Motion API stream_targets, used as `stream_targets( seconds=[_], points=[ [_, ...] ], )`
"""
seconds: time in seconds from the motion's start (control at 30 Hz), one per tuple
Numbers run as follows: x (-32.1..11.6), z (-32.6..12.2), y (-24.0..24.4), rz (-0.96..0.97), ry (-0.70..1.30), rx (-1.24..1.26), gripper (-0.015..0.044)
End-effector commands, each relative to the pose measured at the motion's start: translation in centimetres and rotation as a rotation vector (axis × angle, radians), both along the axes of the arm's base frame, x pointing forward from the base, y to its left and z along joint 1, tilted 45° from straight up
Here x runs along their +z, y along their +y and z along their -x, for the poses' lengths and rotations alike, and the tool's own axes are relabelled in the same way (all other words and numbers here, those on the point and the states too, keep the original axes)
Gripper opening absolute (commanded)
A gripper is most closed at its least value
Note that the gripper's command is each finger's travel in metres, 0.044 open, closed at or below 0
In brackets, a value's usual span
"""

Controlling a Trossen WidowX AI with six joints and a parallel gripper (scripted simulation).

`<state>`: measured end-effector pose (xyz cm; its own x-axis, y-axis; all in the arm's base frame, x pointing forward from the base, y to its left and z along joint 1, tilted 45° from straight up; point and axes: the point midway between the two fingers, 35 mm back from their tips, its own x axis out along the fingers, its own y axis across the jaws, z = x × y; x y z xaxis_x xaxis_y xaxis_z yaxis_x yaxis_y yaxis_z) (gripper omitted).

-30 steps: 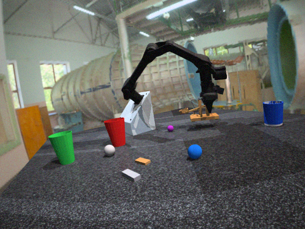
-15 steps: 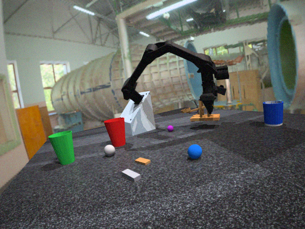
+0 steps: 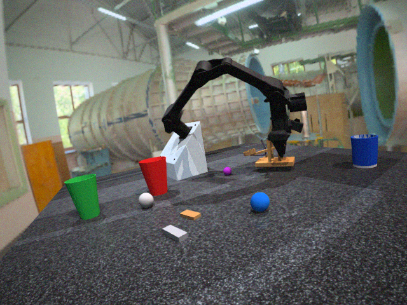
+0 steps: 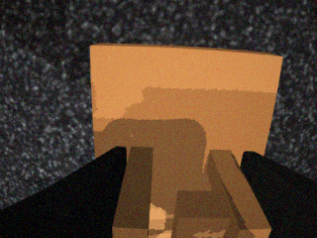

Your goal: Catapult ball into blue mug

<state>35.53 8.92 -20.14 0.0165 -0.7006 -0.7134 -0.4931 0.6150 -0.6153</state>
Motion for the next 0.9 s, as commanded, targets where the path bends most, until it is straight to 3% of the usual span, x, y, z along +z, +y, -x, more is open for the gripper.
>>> stream_targets(
  seconds=[0.0, 0.57, 0.87],
  points=[
    [-0.1, -0.2, 0.1, -0.001, -0.007, 0.015, 0.0],
    [-1.3, -0.1, -1.4, 0.0, -0.002, 0.001, 0.0],
    [-1.3, -0.1, -1.4, 0.0, -0.002, 0.001, 0.0236]
  ],
)
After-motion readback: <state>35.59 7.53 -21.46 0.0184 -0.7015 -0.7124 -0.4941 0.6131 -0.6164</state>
